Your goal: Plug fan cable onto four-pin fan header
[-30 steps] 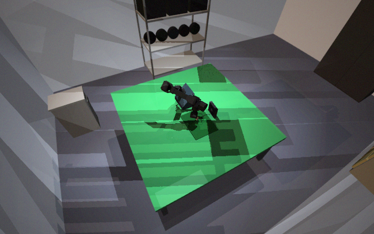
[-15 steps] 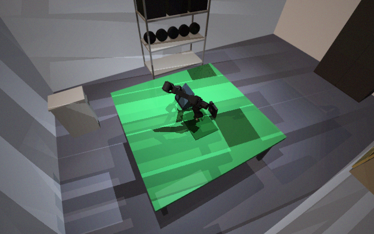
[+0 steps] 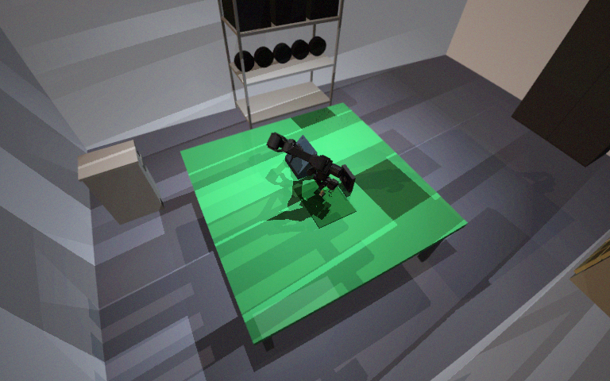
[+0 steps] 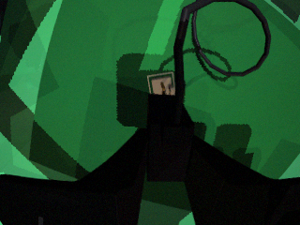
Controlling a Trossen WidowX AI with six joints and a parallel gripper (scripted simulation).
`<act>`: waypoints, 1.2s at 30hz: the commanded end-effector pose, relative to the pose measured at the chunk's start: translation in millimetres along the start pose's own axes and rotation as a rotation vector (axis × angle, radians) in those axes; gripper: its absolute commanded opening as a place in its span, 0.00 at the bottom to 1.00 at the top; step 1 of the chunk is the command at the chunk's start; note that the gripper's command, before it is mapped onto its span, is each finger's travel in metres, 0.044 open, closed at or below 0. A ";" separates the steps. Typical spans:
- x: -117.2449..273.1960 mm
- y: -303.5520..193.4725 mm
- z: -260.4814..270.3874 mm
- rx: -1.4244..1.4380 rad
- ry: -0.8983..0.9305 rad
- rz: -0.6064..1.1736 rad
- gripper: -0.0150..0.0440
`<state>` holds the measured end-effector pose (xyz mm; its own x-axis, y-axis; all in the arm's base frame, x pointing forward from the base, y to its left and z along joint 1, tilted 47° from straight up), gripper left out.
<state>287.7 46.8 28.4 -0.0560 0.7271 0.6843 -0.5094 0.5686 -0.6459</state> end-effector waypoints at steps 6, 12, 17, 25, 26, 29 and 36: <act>-0.6 5.1 -5.8 0.214 -0.005 -0.002 0.25; -0.6 5.1 -5.8 0.214 -0.005 -0.002 0.25; 1.6 2.2 -7.3 0.224 -0.005 -0.002 0.25; 1.6 -0.4 -8.4 0.222 -0.005 -0.002 0.25; 1.6 -0.4 -8.4 0.222 -0.005 -0.002 0.25; 1.6 -0.8 -7.9 0.218 -0.005 -0.002 0.25; -1.3 -1.0 -7.2 0.215 -0.005 -0.002 0.25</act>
<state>294.2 49.9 26.6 -0.0569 0.7254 0.6859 -0.6821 0.4734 -0.5573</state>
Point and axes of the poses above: the point midway between the two fingers, 35 mm back from their tips, its own x axis back along the fingers, its own z axis across the jaws, y = z × x, the point moved 5 cm from there along x, back along the fingers, and after that the axes turned 8 degrees about x, right-handed, at the moved point
